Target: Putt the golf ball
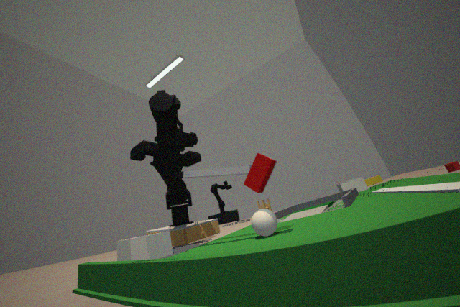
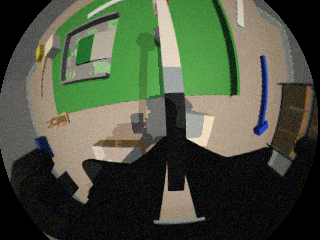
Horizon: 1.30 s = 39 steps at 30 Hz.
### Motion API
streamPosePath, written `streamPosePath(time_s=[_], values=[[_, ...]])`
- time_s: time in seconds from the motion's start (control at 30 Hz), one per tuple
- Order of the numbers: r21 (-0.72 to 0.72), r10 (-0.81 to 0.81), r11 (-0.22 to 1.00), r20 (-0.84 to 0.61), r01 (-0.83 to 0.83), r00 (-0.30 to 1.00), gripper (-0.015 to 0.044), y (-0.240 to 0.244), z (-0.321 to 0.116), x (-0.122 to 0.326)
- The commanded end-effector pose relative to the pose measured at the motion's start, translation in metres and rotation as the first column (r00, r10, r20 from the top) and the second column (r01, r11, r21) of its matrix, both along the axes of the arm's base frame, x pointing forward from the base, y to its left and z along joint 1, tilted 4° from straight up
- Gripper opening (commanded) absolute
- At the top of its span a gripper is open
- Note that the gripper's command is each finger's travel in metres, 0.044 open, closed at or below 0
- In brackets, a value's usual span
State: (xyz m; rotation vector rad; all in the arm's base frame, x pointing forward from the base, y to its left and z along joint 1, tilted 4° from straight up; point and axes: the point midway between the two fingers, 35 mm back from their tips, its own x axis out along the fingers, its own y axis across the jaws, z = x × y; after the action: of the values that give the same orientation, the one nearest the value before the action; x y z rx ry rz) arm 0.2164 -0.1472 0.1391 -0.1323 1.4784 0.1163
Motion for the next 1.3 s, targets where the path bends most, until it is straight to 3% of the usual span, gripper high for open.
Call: streamPosePath(time_s=[0.0, 0.13, 1.27], values=[[-0.004, -0.103, 0.995, -0.002, 0.103, 0.995, 0.0000, -0.017, 0.004, -0.011], [-0.003, -0.159, 0.987, -0.007, 0.159, 0.987, 0.0000, -0.025, 0.005, -0.019], [-0.003, -0.159, 0.987, -0.007, 0.159, 0.987, 0.0000, -0.027, -0.058, -0.013]])
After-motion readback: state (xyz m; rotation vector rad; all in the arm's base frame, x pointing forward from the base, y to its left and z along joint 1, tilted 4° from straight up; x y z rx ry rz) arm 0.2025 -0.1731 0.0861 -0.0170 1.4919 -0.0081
